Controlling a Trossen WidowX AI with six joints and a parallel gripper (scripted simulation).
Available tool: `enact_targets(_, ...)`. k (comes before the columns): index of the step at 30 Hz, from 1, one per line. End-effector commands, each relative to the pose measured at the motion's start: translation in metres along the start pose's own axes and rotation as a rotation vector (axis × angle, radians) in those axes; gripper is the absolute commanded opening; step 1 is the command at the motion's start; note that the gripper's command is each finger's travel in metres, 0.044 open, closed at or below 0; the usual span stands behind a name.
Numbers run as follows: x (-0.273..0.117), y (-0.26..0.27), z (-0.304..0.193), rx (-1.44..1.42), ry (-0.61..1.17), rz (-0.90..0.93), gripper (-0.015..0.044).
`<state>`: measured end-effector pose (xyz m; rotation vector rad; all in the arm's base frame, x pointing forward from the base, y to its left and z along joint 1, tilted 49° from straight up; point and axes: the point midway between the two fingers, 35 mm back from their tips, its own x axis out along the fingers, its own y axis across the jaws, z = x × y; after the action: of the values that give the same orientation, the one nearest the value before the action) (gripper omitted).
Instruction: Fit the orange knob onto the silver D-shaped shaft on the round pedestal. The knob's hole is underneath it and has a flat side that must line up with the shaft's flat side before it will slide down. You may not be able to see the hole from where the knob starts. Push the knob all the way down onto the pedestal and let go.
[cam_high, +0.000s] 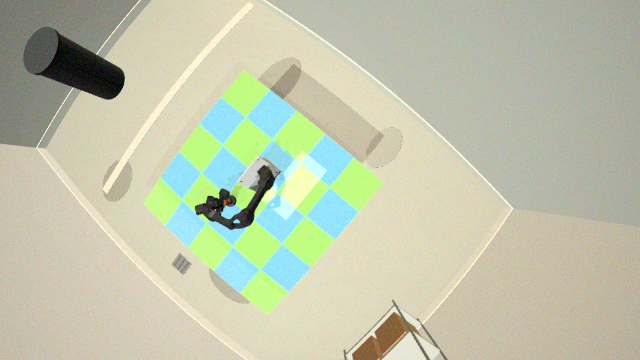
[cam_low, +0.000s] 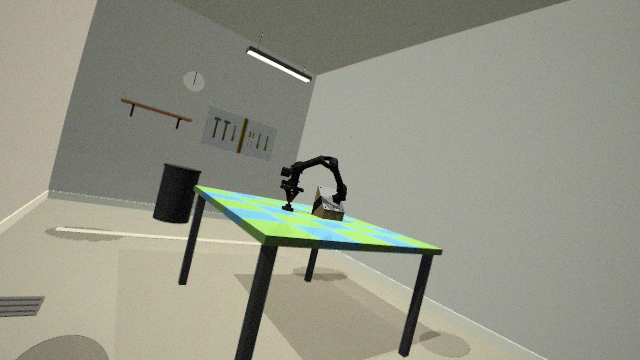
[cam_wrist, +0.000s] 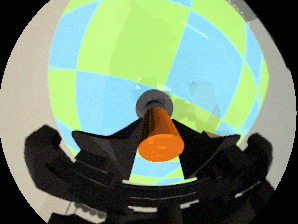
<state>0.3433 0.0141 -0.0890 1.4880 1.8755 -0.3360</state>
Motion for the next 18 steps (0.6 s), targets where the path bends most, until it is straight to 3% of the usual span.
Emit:
enact_targets(1,0.0012,0.0005,-0.0004,0.004,0.004,0.004,0.0000)
enact_targets(18,-0.0011,0.0010,0.0002,0.004,0.004,0.004,0.0000)
